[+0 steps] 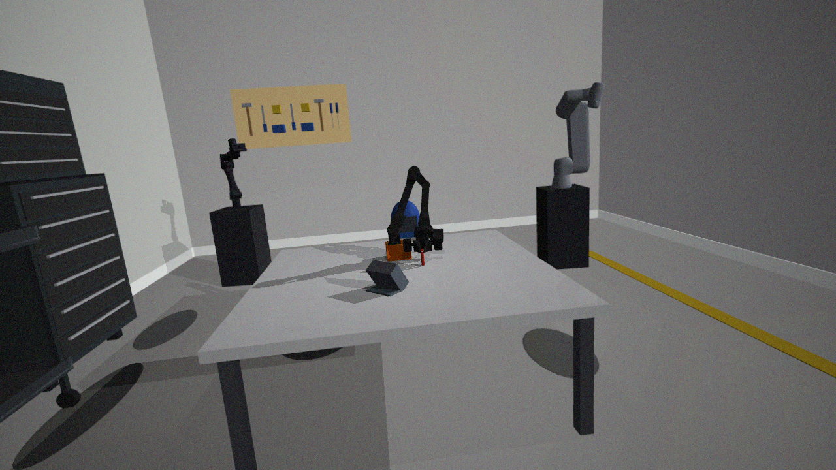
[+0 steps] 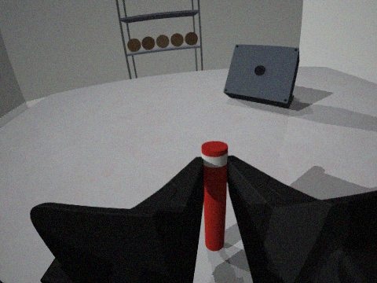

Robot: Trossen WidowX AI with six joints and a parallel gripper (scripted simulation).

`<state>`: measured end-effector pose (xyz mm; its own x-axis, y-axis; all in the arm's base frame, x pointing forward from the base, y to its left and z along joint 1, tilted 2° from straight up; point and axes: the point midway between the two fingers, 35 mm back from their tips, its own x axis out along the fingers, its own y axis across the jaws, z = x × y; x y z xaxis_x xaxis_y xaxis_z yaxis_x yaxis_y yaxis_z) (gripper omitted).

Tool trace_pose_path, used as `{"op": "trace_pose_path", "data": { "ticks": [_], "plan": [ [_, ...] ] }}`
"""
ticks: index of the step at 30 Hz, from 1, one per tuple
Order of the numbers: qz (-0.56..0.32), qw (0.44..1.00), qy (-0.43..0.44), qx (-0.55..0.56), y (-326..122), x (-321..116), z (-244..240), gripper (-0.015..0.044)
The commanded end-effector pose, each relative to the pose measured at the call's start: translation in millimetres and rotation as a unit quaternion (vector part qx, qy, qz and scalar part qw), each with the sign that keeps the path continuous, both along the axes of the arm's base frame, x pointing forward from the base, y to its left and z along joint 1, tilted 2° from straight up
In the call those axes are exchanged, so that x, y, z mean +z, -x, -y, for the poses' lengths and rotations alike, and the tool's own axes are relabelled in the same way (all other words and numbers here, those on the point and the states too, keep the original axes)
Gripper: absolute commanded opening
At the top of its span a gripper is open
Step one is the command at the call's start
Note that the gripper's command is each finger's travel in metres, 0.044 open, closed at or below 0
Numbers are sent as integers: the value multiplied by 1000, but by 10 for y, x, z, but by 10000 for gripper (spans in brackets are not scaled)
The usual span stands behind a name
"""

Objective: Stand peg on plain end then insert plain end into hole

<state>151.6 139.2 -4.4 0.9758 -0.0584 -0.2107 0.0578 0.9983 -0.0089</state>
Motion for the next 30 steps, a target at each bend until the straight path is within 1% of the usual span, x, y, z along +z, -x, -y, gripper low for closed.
{"op": "trace_pose_path", "data": {
  "ticks": [1,30],
  "plan": [
    [-1,1000,-1,1,7,9,-23,49],
    [-1,1000,4,3,18,-43,-1,49]
  ]
}}
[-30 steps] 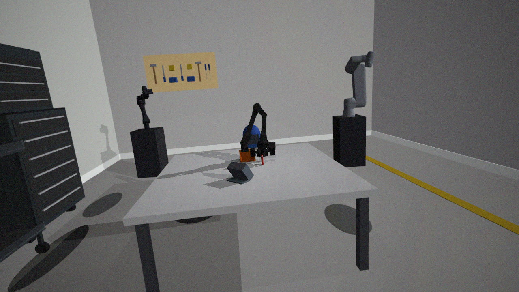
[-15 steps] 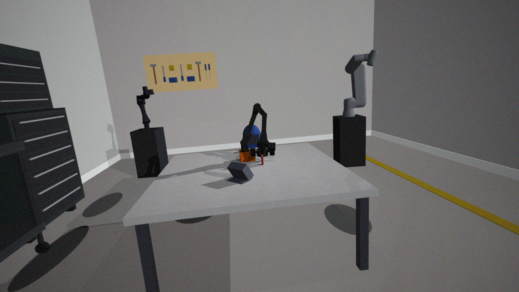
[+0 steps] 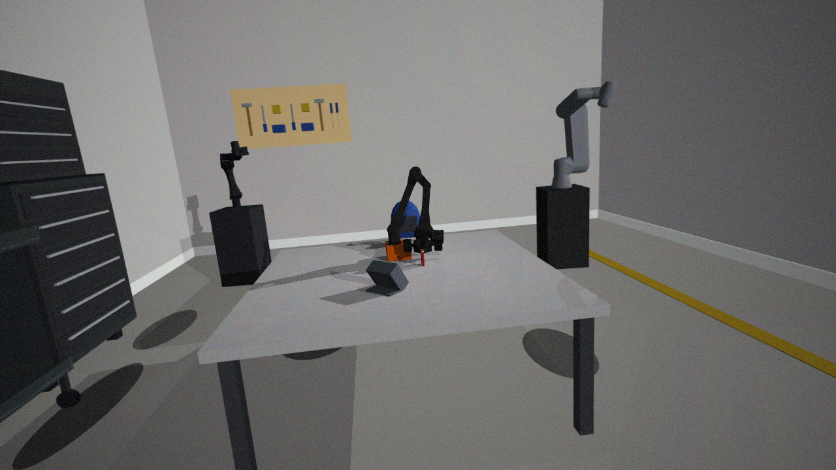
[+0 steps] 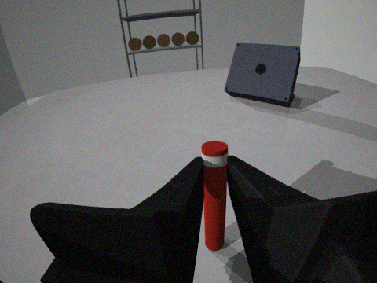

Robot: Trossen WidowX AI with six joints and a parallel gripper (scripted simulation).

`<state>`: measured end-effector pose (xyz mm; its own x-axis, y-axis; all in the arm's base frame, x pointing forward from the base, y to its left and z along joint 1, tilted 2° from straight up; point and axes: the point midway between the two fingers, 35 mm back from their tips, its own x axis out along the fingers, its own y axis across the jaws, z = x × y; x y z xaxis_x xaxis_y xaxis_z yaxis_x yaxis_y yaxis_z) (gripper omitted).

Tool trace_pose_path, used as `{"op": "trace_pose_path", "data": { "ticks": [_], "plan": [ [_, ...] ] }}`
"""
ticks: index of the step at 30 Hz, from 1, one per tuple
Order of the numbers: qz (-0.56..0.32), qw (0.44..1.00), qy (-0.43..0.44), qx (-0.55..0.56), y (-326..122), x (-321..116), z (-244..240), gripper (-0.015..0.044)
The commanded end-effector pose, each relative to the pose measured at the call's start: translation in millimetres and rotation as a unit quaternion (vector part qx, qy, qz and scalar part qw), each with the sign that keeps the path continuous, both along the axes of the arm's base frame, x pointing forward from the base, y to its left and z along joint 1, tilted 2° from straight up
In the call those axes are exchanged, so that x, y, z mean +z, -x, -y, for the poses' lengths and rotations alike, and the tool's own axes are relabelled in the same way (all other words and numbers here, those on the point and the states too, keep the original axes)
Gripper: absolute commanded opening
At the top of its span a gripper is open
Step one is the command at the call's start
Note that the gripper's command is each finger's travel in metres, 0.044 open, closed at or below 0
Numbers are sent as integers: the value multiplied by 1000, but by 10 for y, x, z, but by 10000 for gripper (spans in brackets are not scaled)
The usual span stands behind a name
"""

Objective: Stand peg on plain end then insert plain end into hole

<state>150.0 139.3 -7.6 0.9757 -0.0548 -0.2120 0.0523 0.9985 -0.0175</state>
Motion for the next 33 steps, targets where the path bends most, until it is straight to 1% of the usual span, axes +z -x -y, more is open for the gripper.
{"op": "trace_pose_path", "data": {
  "ticks": [1,33],
  "plan": [
    [0,1000,0,0,5,-8,0,49],
    [10,1000,-8,3,85,-29,49,49]
  ]
}}
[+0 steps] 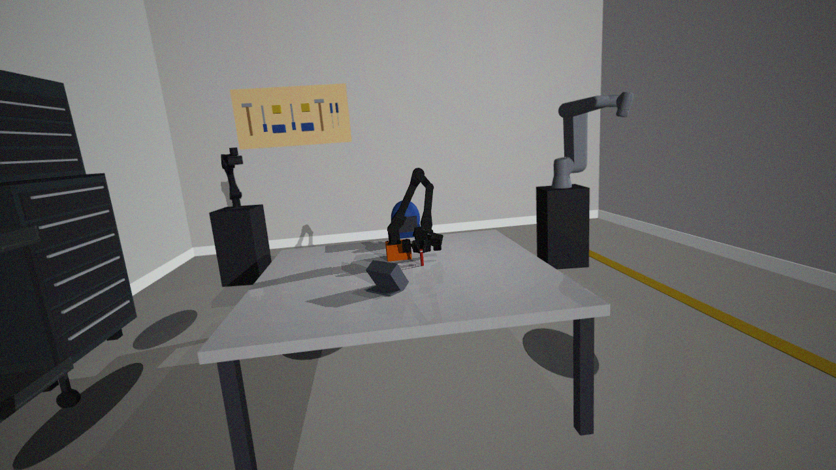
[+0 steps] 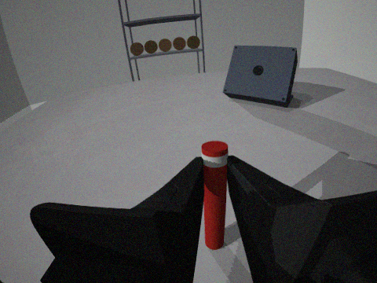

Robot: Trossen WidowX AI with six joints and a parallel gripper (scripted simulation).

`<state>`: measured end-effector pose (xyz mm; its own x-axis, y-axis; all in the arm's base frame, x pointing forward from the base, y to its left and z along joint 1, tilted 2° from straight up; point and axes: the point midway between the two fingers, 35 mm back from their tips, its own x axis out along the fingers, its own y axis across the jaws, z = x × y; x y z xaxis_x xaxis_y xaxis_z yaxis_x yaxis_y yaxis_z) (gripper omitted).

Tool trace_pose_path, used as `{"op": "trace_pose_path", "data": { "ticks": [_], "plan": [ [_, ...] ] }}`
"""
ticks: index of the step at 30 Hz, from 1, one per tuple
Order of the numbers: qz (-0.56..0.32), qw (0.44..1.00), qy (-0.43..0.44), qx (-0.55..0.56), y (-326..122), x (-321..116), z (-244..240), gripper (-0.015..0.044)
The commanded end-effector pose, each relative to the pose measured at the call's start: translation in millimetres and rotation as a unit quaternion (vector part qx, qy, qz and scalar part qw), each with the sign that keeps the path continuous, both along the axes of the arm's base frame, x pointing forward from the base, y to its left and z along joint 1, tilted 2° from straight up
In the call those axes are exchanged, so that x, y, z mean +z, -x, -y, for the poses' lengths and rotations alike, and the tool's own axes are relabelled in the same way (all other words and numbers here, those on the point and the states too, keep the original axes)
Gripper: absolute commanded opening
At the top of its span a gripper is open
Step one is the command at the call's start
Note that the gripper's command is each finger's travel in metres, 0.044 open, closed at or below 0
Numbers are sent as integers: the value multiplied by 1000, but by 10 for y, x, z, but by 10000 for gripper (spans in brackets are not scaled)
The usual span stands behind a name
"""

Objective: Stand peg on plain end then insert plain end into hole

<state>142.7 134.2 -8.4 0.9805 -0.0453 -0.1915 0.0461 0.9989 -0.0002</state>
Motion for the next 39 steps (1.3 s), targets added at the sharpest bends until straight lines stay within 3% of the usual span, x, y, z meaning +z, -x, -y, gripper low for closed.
{"op": "trace_pose_path", "data": {
  "ticks": [1,39],
  "plan": [
    [0,1000,0,0,15,-22,-1,49],
    [18,1000,-9,10,86,-34,24,49]
  ]
}}
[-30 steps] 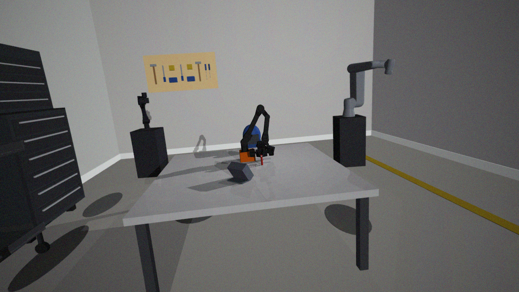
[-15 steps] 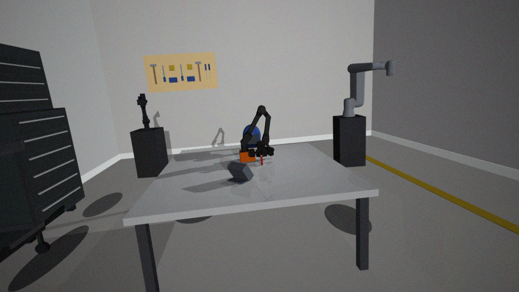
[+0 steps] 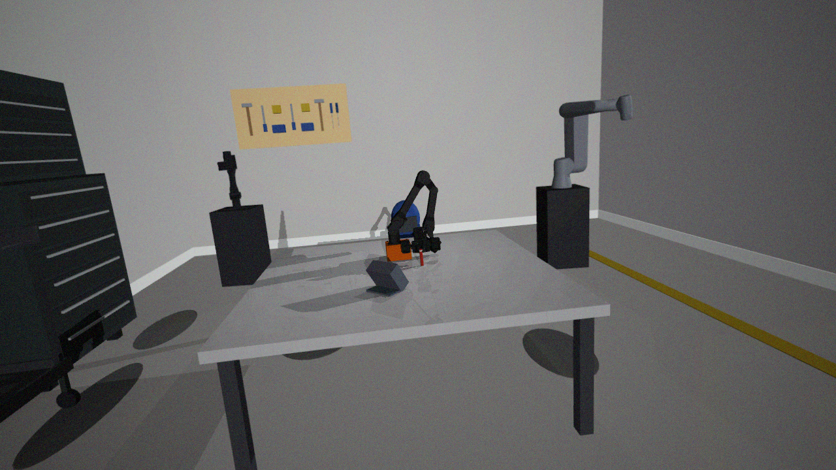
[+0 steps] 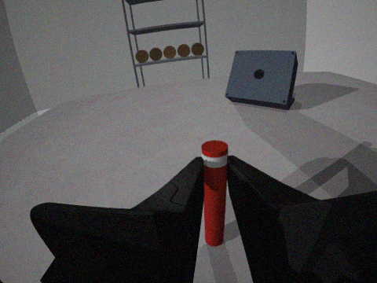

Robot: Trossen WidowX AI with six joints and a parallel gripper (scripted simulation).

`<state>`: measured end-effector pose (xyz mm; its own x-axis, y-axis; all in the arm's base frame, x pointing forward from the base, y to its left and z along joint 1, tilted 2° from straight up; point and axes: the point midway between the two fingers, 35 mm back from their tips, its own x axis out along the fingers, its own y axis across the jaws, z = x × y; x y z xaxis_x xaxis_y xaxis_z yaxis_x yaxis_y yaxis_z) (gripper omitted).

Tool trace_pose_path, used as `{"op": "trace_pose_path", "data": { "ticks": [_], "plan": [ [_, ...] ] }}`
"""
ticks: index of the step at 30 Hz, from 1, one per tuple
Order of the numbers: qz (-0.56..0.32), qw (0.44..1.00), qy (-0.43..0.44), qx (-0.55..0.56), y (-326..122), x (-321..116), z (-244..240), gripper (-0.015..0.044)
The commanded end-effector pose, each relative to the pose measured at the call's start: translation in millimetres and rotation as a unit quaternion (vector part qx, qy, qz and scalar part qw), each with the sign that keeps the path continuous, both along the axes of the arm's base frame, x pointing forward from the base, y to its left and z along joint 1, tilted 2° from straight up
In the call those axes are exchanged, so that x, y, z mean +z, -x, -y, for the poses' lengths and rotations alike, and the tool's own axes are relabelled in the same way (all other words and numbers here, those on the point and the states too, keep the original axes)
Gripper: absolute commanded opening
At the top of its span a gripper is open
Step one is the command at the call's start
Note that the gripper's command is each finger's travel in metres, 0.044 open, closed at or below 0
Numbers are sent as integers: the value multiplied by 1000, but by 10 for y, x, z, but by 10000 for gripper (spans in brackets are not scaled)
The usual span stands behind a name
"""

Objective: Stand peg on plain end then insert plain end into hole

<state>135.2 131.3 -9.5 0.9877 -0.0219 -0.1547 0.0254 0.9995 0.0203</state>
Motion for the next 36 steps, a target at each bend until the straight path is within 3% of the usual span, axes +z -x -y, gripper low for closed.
{"op": "trace_pose_path", "data": {
  "ticks": [1,3,6,30,36],
  "plan": [
    [0,1000,0,0,12,-23,-5,49],
    [1,1000,0,1,3,-1,1,56],
    [1,1000,0,1,4,-1,1,130],
    [1,1000,0,1,4,-1,1,130],
    [1,1000,0,1,4,-1,1,288]
  ]
}}
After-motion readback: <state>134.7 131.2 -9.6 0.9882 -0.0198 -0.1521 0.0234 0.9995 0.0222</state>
